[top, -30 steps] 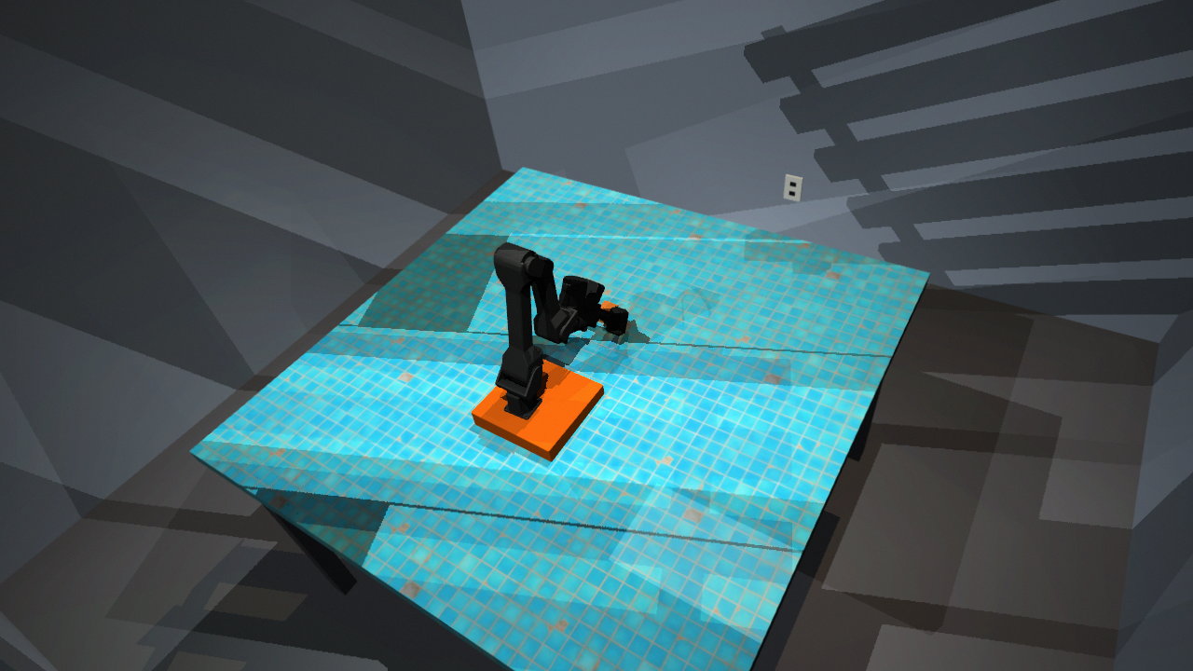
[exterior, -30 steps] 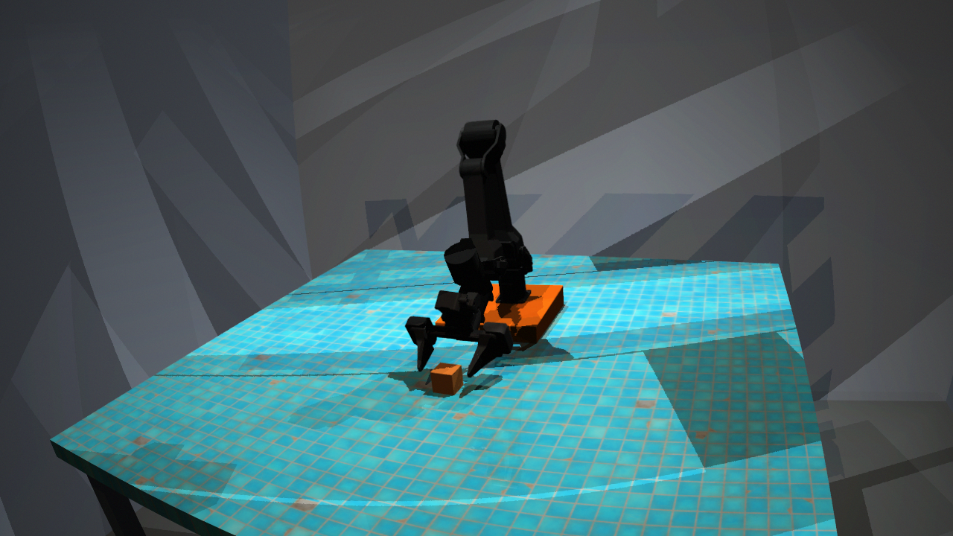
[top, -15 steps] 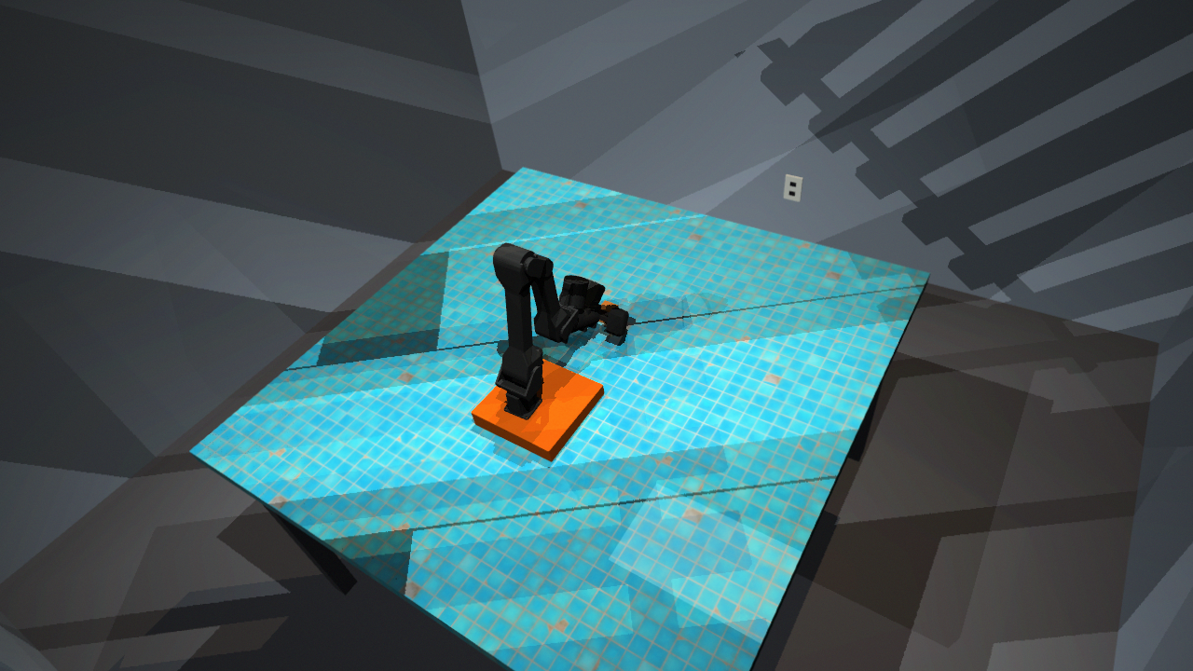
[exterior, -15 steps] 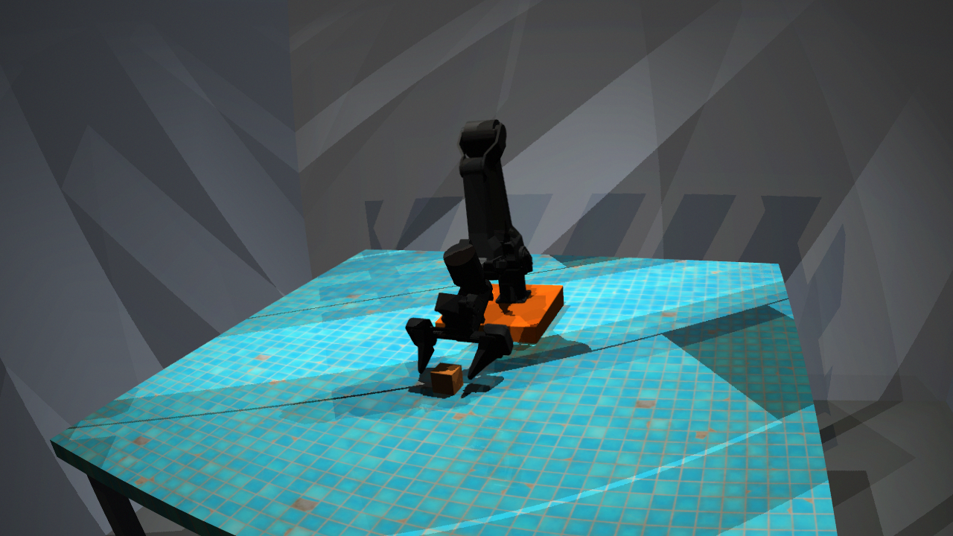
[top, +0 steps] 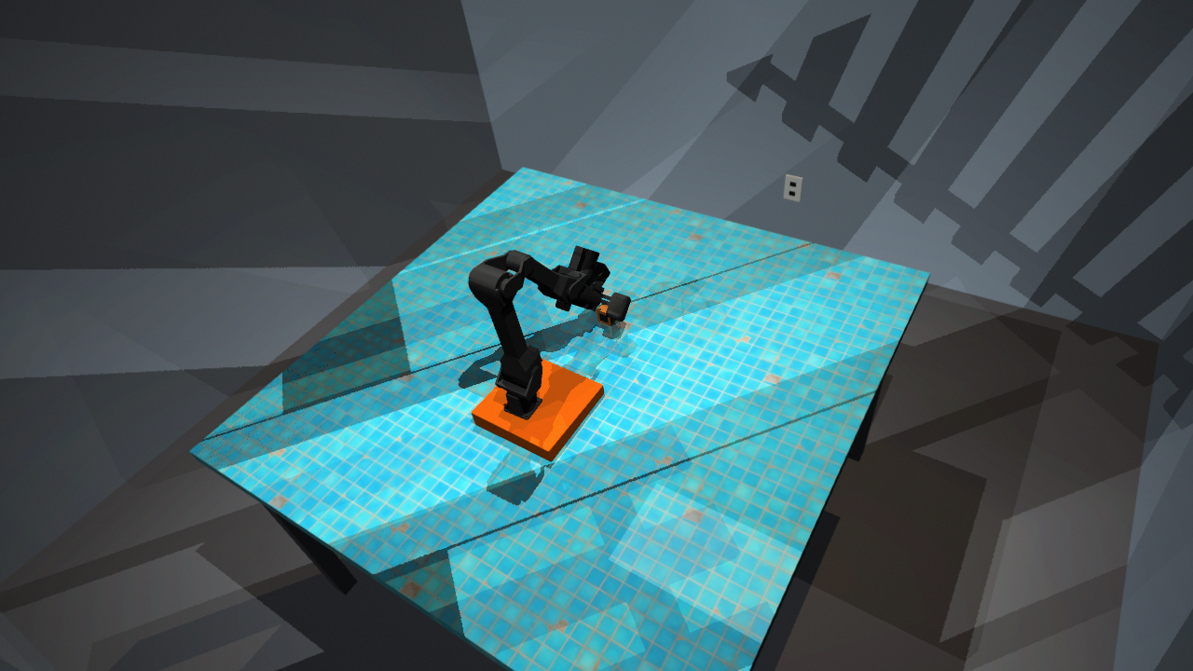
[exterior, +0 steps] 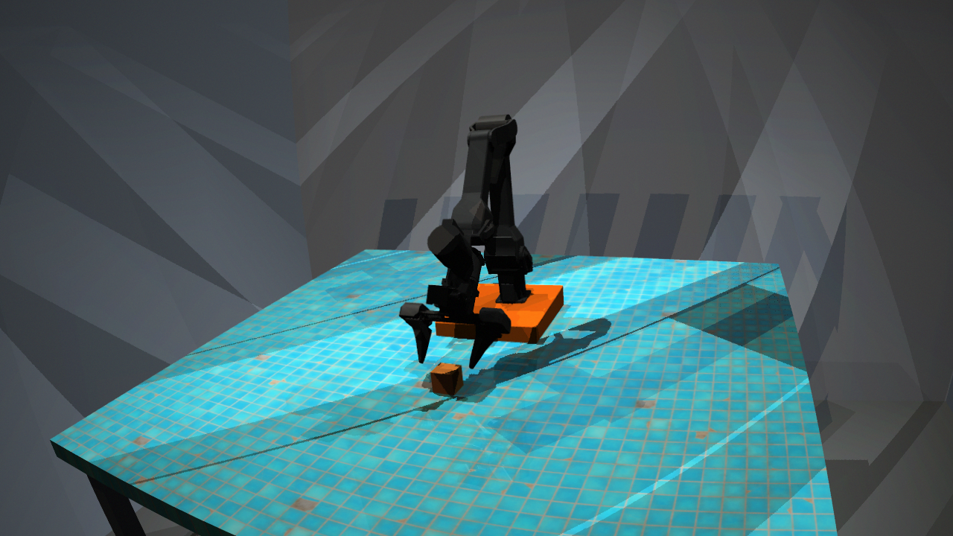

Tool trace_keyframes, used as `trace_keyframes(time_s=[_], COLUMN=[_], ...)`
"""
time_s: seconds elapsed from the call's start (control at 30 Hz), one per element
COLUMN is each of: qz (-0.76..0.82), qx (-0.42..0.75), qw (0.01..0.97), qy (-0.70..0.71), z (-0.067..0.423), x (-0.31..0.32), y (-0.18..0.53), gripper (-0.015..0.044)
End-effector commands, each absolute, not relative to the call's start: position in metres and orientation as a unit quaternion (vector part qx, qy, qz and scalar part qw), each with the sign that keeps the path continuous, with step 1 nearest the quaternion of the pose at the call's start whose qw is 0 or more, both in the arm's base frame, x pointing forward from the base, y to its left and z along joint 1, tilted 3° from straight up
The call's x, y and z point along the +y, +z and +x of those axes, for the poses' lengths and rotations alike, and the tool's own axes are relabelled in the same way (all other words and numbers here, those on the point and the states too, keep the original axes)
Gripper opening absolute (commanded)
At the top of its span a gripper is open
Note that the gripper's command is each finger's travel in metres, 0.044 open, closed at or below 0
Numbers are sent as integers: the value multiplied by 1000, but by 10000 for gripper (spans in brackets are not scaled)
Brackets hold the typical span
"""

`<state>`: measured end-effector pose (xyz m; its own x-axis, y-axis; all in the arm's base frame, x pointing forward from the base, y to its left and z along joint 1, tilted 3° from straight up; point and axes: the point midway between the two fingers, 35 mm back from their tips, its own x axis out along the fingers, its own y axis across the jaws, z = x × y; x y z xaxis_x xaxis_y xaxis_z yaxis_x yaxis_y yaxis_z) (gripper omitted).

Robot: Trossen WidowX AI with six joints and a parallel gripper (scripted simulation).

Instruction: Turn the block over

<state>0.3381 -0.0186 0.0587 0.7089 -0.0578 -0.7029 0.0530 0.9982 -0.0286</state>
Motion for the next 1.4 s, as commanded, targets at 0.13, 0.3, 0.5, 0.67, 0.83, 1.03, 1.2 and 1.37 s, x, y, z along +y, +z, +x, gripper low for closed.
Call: trace_keyframes(time_s=[0.13, 0.3, 0.5, 0.67, 0.83, 1.03, 1.2, 1.37], qz=[2, 2, 6, 8, 11, 12, 12, 12], qx=[442, 451, 537, 607, 670, 678, 678, 678], qw=[896, 892, 843, 794, 742, 735, 735, 735], qy=[-34, -34, -33, -33, -32, -32, -32, -32], z=[312, 314, 331, 342, 349, 350, 353, 353], x=[-17, -18, -19, -20, -21, -22, -23, -23], y=[99, 100, 110, 119, 126, 127, 94, 91], gripper=[440, 440, 440, 440, 440, 440, 440, 440])
